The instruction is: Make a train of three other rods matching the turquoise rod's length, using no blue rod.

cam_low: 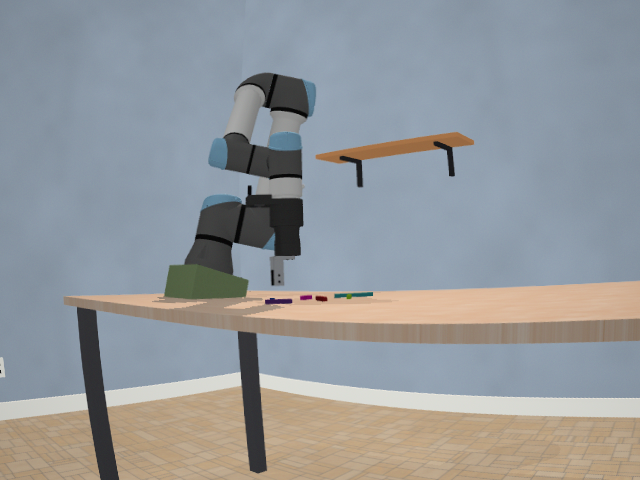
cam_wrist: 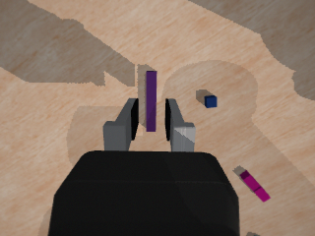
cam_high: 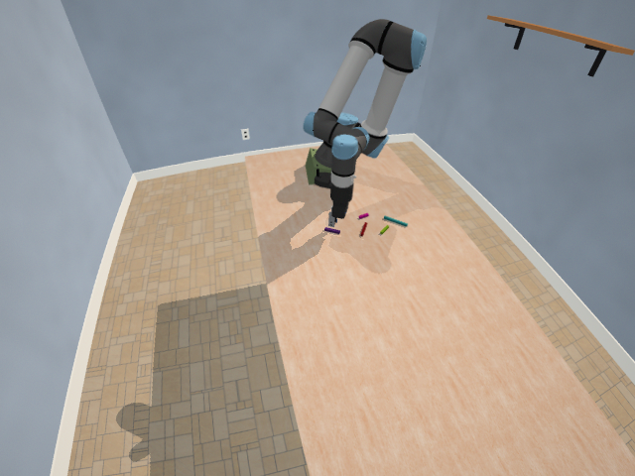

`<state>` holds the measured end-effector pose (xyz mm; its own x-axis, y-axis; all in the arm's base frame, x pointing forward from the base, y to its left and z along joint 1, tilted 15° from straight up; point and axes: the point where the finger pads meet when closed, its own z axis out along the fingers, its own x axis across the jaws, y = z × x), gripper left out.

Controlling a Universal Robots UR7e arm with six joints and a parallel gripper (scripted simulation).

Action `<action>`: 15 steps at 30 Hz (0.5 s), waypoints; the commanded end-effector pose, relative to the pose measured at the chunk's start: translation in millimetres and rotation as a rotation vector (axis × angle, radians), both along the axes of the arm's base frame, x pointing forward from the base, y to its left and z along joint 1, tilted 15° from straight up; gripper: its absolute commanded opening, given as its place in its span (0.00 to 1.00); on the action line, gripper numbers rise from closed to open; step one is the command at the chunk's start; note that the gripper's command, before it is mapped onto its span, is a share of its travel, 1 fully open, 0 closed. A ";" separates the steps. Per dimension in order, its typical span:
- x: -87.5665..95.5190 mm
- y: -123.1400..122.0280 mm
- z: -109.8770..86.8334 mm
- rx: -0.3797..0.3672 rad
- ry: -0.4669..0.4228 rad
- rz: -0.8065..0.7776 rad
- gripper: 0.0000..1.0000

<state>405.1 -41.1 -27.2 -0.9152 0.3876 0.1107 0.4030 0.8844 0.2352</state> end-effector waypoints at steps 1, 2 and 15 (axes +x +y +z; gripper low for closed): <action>0.7 1.5 -5.7 -0.001 -0.001 0.000 0.54; 0.7 1.9 -7.1 -0.001 -0.001 0.000 0.54; 1.2 5.2 -18.5 -0.001 -0.001 0.000 0.54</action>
